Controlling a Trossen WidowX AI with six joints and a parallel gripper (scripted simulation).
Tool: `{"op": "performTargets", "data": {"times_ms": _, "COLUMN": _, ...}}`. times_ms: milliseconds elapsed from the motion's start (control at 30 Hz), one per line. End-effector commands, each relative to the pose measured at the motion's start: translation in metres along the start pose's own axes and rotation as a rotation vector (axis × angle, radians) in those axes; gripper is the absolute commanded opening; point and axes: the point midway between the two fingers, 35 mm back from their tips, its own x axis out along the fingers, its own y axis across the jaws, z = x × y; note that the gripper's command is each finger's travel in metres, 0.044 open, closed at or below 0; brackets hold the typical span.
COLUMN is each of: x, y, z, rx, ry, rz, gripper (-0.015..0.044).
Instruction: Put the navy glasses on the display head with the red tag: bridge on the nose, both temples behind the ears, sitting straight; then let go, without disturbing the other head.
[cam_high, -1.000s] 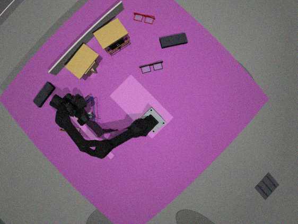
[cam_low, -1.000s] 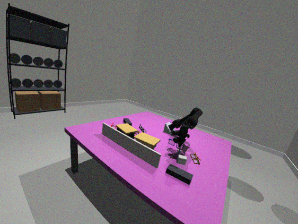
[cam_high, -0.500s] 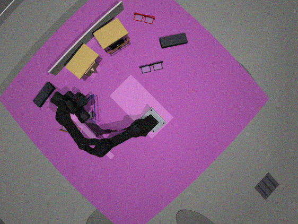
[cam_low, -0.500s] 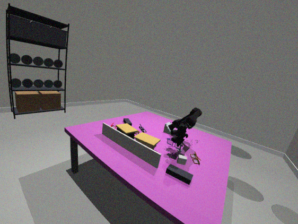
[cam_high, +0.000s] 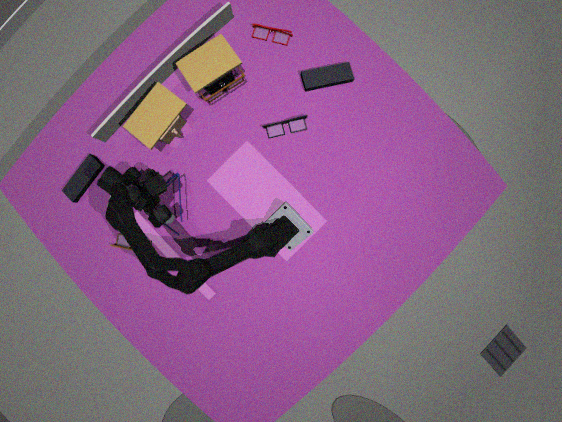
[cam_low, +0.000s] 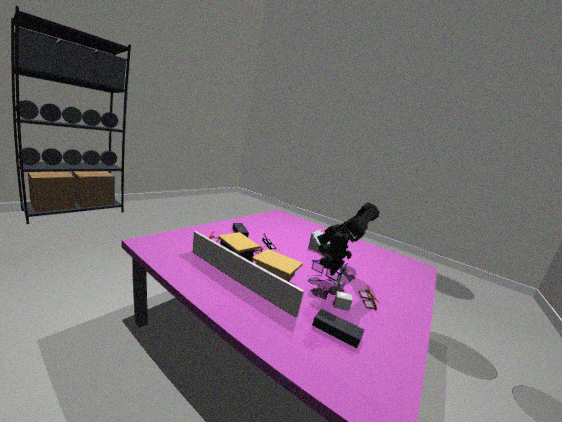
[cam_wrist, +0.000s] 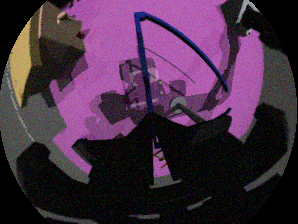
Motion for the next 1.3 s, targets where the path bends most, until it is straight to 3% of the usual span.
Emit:
{"op": "performTargets", "data": {"times_ms": 0, "x": 0.0012, "y": 0.001, "z": 0.0057, "rx": -0.001, "ry": -0.001, "rz": -0.003, "gripper": 0.0}}
{"op": "performTargets", "data": {"times_ms": 1267, "x": 0.0012, "y": 0.0024, "z": 0.0107, "rx": -0.001, "ry": -0.001, "rz": -0.003, "gripper": 0.0}}
